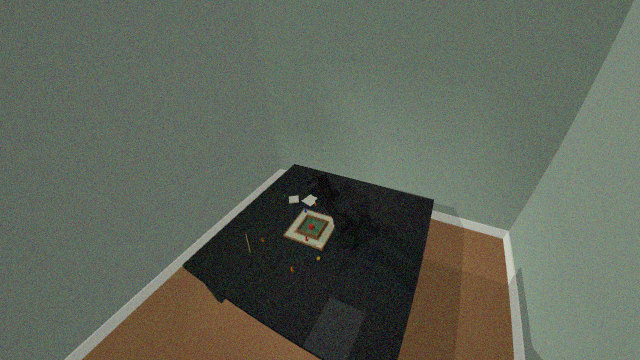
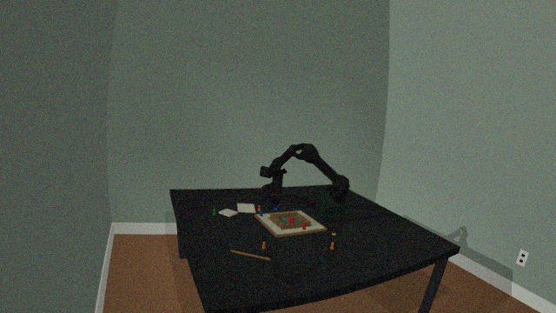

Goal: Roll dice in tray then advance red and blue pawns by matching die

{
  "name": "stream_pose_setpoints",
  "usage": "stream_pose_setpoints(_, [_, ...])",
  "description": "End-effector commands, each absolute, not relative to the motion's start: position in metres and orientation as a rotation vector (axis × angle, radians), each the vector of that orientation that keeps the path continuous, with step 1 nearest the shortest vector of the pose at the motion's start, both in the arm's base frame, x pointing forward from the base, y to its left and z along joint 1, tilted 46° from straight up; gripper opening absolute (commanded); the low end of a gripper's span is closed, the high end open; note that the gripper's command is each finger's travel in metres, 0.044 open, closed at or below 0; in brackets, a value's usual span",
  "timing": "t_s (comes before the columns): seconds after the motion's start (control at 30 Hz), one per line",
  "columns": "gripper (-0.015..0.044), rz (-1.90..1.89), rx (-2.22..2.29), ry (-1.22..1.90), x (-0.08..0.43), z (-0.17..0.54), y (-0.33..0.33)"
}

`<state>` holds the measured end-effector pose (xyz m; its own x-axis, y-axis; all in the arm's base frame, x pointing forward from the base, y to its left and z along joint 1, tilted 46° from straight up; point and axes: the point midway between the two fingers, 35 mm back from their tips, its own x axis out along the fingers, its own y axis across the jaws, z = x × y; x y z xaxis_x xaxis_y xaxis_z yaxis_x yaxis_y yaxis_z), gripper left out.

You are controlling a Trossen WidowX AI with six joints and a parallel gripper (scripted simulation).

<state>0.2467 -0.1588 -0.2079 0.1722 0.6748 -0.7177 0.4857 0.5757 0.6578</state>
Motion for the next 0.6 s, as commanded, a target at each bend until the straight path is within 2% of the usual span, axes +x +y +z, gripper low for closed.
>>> stream_pose_setpoints(0.0, [0.0275,0.181,1.06,1.478,0.2457,-0.2154,-0.1493])
stream_pose_setpoints(0.13, [0.0275,0.181,1.06,1.478,0.246,-0.217,-0.1477])
stream_pose_setpoints(0.37, [0.0091,0.181,1.06,1.478,0.246,-0.217,-0.1477])
stream_pose_setpoints(0.53, [0.0058,0.181,1.06,1.478,0.246,-0.217,-0.1477])
stream_pose_setpoints(0.57, [0.0032,0.181,1.06,1.478,0.246,-0.217,-0.1477])
